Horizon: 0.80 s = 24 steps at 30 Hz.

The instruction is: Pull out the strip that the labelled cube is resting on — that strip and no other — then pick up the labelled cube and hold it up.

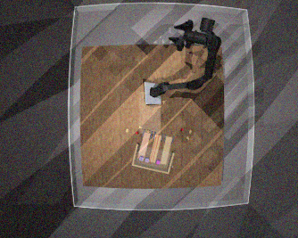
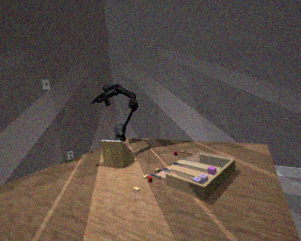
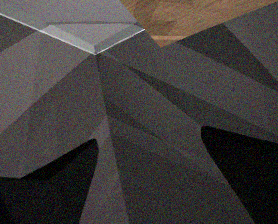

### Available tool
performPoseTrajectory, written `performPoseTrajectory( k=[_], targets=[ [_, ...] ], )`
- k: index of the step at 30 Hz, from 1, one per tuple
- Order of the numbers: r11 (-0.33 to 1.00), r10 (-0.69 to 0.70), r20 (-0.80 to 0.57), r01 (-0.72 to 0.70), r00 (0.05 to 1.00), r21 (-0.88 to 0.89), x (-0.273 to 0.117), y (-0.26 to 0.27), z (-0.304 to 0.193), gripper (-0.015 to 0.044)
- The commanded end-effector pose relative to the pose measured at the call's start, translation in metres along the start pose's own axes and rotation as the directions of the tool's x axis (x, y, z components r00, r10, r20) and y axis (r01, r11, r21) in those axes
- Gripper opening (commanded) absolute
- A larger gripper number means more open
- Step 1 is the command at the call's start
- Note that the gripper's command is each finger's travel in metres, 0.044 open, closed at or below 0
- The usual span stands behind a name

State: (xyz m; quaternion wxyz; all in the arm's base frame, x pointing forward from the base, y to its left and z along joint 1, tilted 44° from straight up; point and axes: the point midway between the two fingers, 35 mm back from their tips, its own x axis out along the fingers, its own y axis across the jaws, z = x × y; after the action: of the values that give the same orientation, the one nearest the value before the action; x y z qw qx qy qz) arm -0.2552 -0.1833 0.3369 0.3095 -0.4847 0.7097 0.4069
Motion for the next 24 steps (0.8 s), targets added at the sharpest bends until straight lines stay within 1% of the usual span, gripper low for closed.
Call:
performPoseTrajectory(
  k=[1, 2, 5, 7, 10, 14, 17, 21, 24],
  targets=[
    [1.000, -0.004, -0.004, 0.004, 1.000, -0.012, 0.001, -0.001, -0.002, 0.0400],
    [0.999, -0.015, -0.015, 0.014, 1.000, -0.048, 0.005, -0.006, -0.007, 0.0400],
    [0.966, -0.085, -0.072, 0.064, 0.994, -0.252, 0.026, -0.033, -0.034, 0.0400],
    [0.917, -0.138, -0.108, 0.086, 0.985, -0.391, 0.038, -0.056, -0.052, 0.0400],
    [0.808, -0.224, -0.152, 0.096, 0.963, -0.582, 0.054, -0.095, -0.076, 0.0400],
    [0.612, -0.348, -0.192, 0.067, 0.918, -0.788, 0.071, -0.155, -0.101, 0.0400],
    [0.441, -0.442, -0.207, 0.011, 0.873, -0.897, 0.078, -0.204, -0.112, 0.0400],
    [0.203, -0.568, -0.203, -0.103, 0.798, -0.974, 0.081, -0.273, -0.117, 0.0400],
    [0.032, -0.660, -0.182, -0.214, 0.729, -0.976, 0.081, -0.326, -0.112, 0.0400]
  ],
)
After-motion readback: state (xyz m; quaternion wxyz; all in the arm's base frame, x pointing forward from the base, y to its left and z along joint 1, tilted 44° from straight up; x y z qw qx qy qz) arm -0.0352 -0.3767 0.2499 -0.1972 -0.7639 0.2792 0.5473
